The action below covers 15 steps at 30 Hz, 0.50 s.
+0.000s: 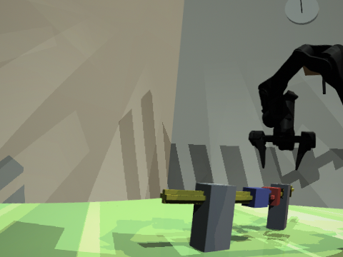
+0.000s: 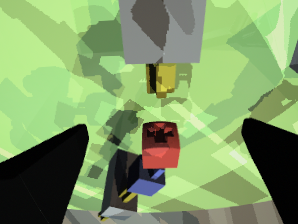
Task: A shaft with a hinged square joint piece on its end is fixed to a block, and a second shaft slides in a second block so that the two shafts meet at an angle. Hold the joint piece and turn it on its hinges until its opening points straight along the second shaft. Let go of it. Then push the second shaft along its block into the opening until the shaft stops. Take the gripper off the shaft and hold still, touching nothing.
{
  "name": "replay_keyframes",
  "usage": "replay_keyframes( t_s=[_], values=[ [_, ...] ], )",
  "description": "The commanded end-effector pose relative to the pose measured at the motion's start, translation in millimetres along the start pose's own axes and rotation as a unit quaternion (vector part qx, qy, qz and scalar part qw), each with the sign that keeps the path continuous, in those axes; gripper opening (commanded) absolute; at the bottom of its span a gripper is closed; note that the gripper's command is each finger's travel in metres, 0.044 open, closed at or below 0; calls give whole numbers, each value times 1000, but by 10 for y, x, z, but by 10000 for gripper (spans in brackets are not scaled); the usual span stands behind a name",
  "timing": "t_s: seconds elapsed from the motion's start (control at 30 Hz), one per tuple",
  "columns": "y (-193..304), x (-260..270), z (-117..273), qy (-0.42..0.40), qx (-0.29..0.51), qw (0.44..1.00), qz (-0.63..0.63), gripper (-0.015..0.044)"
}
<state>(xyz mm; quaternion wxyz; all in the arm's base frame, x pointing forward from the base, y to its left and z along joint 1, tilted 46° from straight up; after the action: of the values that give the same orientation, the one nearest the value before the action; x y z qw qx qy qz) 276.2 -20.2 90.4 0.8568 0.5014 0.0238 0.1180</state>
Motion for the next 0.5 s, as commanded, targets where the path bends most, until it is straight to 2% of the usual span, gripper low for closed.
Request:
replay_keyframes(
  t_s=[0.0,0.47],
  values=[
    [-33,5,8,-2,-1,1000,6,440],
    [-633,39,220,9,-42,972,232,440]
  ],
)
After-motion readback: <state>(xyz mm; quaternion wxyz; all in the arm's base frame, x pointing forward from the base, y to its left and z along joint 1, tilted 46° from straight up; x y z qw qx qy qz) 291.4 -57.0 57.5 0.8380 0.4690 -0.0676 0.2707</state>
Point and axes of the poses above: the point midway between the two fingers, 35 mm back from their tips, its own z axis back along the fingers, its own x axis across the jaws, y = z × x, the point moved 3 cm from there along z, back along the fingers, and after that the axes turned 6 degrees about z, right-handed, at the moved point
